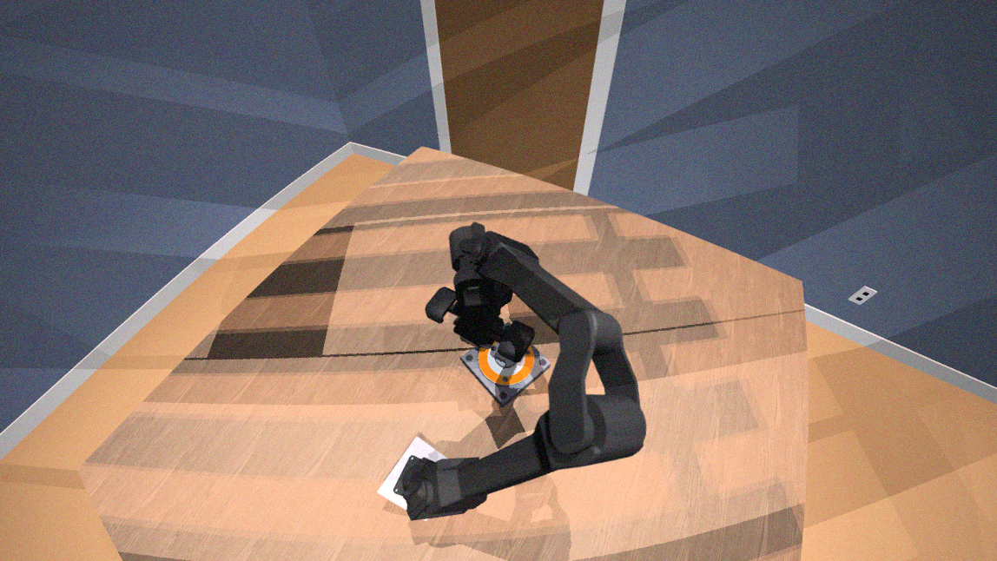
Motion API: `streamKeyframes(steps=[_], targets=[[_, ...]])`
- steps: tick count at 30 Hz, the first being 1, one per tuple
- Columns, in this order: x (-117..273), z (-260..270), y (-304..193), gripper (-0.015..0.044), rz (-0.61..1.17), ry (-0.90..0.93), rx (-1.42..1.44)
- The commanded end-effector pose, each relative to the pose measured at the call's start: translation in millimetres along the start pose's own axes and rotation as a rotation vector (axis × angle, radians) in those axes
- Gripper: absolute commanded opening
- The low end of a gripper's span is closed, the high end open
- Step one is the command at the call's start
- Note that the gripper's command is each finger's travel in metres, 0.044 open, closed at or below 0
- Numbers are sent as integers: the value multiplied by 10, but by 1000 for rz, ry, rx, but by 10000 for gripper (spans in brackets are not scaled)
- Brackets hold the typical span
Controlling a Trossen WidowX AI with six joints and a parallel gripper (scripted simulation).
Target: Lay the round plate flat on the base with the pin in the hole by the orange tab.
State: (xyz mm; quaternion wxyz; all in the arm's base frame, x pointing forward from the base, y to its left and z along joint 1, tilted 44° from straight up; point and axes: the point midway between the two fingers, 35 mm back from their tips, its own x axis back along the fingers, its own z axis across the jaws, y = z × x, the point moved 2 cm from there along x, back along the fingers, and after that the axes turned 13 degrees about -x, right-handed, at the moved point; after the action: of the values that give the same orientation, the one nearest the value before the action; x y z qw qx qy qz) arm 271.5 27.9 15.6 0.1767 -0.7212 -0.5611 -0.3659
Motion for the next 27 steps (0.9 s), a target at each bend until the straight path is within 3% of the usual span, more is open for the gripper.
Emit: streamKeyframes(steps=[1, 10, 20, 27], targets=[[-1, 4, 44, 0, -1, -2, 2], [-10, 12, 96, 0, -1, -2, 2], [414, 6, 80, 0, 0, -1, 3], [349, 13, 83, 0, -6, -1, 9]])
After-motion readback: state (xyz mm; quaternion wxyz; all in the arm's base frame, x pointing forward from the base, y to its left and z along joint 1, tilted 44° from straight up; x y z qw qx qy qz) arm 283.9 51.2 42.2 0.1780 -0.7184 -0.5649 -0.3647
